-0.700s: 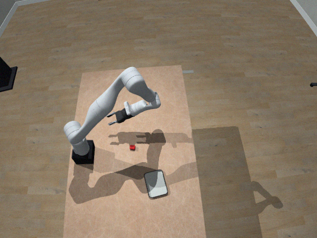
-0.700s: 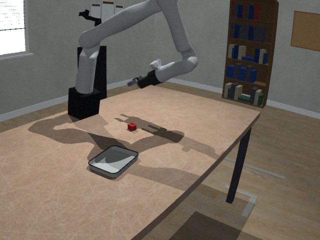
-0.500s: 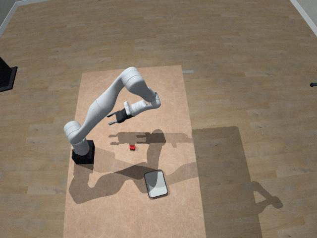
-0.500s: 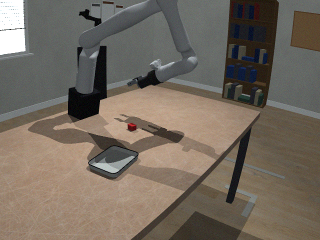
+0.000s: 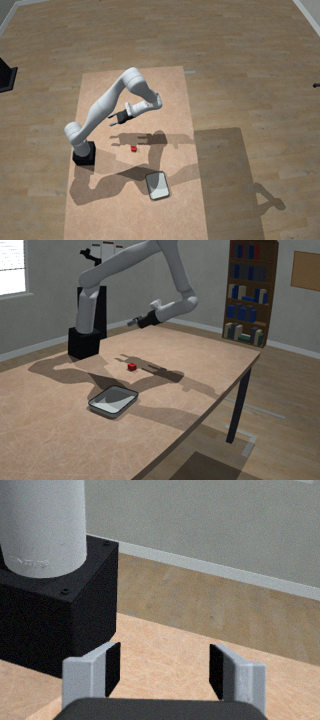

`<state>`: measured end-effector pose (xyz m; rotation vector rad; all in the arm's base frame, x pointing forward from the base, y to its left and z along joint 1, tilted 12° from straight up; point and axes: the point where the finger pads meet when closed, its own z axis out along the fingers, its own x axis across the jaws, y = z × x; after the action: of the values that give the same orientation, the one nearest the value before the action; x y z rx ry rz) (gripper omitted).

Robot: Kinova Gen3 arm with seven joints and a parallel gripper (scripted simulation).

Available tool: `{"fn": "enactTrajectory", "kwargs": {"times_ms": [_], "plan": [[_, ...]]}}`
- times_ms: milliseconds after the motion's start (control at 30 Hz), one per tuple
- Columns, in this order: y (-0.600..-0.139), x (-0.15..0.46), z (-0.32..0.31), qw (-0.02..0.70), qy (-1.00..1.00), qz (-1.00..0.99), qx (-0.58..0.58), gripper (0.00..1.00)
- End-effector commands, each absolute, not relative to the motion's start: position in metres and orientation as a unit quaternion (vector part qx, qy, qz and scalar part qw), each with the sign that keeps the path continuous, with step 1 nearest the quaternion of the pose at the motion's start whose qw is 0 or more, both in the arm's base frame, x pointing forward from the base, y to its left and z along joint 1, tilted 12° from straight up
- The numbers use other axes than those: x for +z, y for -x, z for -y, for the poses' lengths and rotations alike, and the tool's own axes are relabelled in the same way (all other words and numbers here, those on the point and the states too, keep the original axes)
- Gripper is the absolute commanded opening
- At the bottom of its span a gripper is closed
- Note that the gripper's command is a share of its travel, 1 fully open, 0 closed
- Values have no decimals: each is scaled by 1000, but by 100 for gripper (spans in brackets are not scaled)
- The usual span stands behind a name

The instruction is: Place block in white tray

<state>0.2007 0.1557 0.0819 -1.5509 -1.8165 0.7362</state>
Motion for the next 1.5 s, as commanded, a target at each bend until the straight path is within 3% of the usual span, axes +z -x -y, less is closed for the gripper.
{"fn": "enactTrajectory", "kwargs": {"times_ms": [0, 467, 967, 1467], "plan": [[-201, 82, -156, 315, 590, 690, 278, 100], [-208, 64, -152, 295, 614, 691, 243, 100], [-236, 20, -134, 222, 681, 683, 143, 100], [-291, -12, -76, 77, 760, 646, 11, 100]]}}
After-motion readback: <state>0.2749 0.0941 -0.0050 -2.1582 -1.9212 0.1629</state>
